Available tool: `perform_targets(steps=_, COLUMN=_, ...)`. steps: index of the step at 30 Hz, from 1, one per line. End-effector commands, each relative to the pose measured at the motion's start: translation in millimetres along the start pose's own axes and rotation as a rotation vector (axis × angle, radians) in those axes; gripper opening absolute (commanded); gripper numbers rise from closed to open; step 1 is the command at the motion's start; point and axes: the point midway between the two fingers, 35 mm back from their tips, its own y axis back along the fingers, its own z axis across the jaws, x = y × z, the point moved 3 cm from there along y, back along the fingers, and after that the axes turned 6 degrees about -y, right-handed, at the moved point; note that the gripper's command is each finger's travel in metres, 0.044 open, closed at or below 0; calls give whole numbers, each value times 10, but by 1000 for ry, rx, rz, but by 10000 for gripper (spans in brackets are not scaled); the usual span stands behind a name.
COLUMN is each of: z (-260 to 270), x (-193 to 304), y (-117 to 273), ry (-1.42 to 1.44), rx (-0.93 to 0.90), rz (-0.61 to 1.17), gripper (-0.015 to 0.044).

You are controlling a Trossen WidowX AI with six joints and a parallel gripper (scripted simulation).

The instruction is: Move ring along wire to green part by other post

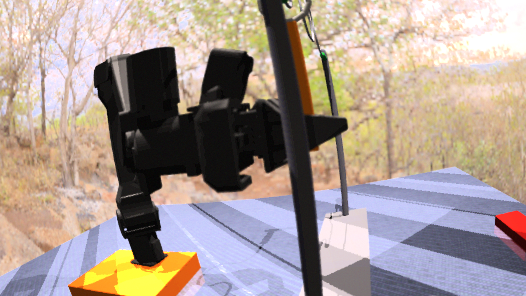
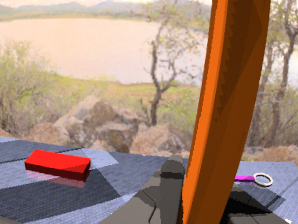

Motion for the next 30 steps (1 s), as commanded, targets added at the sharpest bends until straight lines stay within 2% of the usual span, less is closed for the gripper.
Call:
perform_targets(steps=1, z=49, x=-33, y=7, ry=4, rx=2, rz=-8, gripper=-150)
perform_targets(steps=30, z=507, x=4, y=1, ry=-139, rx=0, rz=-7, gripper=-150)
